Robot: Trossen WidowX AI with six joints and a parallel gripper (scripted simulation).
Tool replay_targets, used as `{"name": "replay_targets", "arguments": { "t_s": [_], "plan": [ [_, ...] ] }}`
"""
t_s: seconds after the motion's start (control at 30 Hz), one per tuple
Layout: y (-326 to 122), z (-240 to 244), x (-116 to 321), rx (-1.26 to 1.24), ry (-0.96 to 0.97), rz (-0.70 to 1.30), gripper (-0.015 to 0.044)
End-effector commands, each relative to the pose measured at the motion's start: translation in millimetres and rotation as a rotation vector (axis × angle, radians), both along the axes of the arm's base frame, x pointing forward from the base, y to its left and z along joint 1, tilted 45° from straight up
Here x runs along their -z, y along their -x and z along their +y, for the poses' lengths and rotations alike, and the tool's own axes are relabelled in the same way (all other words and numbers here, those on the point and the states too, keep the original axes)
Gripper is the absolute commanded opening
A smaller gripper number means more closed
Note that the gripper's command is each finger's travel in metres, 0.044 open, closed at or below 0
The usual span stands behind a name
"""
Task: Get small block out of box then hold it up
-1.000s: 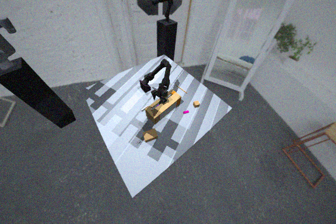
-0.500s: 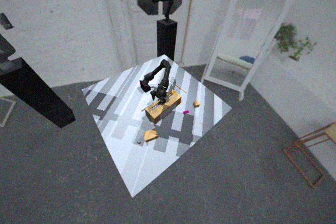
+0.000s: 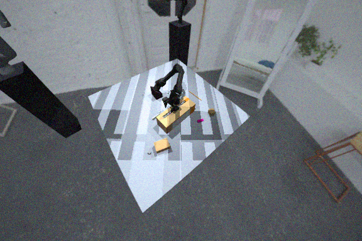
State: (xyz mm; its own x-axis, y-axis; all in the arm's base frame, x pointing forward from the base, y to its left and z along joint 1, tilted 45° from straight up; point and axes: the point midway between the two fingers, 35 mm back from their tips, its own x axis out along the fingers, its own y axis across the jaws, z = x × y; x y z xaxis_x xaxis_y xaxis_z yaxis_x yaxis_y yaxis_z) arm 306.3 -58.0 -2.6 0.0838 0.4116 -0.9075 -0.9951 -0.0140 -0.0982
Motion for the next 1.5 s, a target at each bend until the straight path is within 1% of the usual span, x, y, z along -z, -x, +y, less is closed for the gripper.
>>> {"name": "replay_targets", "arguments": {
  "t_s": [0.0,1.47],
  "plan": [
    [0,-3,4,-0.004,0.001,0.001,0.04],
    [-4,-35,34,-0.004,0.004,0.0,0.04]
  ]
}}
